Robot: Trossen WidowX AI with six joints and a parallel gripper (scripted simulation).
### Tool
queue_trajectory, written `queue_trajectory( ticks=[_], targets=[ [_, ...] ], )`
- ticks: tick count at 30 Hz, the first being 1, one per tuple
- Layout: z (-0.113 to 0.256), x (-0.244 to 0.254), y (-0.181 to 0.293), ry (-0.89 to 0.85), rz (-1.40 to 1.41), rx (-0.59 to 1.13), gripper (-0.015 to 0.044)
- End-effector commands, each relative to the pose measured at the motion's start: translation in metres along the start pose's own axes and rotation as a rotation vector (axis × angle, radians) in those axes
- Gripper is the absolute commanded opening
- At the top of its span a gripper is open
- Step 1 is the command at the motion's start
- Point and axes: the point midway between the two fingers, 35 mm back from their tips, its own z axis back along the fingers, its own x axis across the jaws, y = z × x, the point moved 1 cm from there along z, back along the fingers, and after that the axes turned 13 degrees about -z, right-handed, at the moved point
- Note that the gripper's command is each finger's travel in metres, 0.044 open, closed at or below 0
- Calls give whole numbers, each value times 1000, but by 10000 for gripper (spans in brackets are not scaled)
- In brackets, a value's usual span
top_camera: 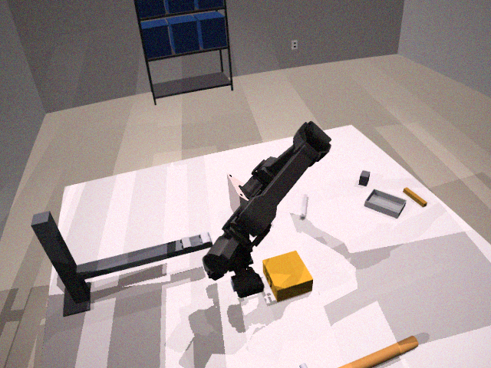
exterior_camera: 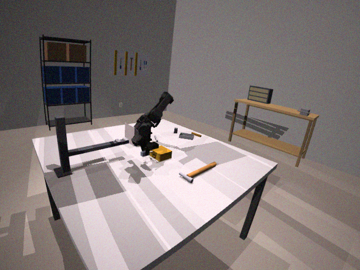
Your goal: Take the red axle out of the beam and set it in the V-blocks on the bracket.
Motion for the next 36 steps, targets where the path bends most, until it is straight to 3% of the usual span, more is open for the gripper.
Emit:
queue_trajectory(
  ticks=[1, 16, 36],
  targets=[
    [-9, -2, 1, 3, -8, 9, 0],
    [-32, -4, 2, 4, -7, 12, 0],
    [-32, -8, 25, 4, -8, 12, 0]
  ],
)
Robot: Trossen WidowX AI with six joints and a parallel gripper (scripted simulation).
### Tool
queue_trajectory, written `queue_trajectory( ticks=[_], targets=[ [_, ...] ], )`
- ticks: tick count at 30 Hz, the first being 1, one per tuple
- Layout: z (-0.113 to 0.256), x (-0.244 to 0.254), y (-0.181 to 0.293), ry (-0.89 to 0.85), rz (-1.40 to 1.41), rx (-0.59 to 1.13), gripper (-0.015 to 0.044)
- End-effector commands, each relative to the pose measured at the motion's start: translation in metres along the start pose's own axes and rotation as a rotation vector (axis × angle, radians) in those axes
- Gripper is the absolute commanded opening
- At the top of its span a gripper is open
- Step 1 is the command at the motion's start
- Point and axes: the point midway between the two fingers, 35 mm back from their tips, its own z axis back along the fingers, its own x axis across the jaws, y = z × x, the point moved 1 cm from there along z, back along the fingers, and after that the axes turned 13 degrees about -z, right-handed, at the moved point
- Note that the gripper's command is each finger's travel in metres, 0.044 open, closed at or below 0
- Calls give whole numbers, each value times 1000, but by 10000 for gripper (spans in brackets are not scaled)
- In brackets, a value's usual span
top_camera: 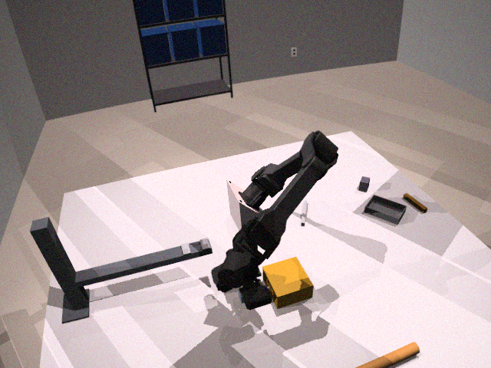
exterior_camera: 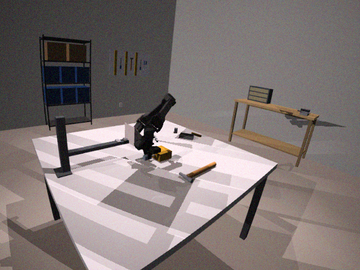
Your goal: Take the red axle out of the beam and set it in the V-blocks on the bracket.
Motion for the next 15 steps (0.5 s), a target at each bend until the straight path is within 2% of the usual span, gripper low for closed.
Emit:
queue_trajectory(
  ticks=[1, 15],
  targets=[
    [-1, -3, 8, 1, -6, 7, 0],
    [-1, -9, 30, 3, -7, 10, 0]
  ],
)
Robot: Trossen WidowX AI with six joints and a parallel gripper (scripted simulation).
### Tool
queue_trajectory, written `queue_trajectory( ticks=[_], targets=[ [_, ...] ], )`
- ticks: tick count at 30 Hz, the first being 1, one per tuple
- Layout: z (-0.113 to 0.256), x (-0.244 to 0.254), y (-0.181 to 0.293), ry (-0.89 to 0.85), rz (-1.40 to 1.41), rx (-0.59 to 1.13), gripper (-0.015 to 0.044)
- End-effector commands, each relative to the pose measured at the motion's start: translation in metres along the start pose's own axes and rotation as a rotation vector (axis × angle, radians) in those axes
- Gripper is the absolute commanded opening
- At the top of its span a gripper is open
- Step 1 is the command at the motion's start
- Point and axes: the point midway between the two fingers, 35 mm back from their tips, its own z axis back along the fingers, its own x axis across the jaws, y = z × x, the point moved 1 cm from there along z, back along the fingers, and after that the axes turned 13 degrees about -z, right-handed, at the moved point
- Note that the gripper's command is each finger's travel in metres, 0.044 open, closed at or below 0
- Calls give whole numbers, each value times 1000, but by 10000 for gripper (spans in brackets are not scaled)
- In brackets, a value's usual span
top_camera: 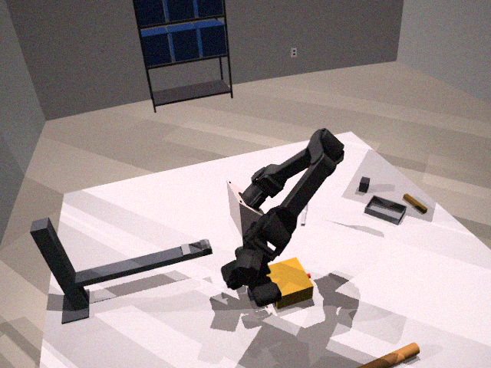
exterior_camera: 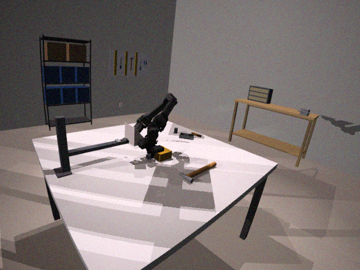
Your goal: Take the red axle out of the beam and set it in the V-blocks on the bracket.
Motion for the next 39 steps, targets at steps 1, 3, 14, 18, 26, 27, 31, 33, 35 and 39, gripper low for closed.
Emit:
queue_trajectory(
  ticks=[1, 3, 14, 18, 26, 27, 31, 33, 35, 39],
  targets=[
    [-1, -3, 7, 2, -6, 8, 0],
    [-1, -4, 7, 2, -6, 8, 0],
    [-1, -4, 7, 2, -6, 8, 0],
    [-1, -3, 6, 2, -6, 8, 0],
    [-1, 5, -23, 0, -6, 4, 0],
    [-1, 6, -28, 0, -6, 4, 0],
    [-1, 9, -48, 0, -5, 4, 0],
    [-1, 10, -51, 0, -5, 4, 0],
    [-1, 10, -51, 0, -5, 4, 0],
    [1, 10, -51, 0, -5, 4, 0]
  ],
)
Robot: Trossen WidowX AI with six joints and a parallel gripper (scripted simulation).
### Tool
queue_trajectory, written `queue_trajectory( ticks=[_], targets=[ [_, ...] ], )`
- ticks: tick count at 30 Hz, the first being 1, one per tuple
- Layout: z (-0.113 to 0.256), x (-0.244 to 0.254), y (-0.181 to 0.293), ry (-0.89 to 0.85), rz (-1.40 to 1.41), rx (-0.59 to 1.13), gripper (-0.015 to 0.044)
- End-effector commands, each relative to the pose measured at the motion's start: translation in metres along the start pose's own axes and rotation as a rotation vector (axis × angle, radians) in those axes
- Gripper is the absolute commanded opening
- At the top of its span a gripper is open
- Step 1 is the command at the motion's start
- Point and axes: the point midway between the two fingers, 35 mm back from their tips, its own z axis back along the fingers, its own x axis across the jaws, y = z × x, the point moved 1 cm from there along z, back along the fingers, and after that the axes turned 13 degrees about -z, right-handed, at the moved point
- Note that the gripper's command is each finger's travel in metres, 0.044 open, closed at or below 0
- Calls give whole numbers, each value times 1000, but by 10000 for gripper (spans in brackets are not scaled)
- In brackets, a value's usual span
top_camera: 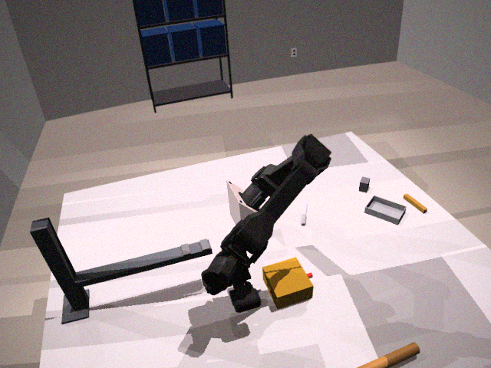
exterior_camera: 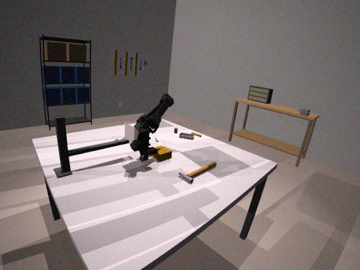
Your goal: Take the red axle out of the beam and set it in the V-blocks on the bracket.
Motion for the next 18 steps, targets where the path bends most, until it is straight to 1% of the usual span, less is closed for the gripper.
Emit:
queue_trajectory(
  ticks=[1, 18],
  targets=[
    [4, 3, -3, -3, 8, -8, 0],
    [30, 4, -3, -4, 7, -11, 0]
  ],
)
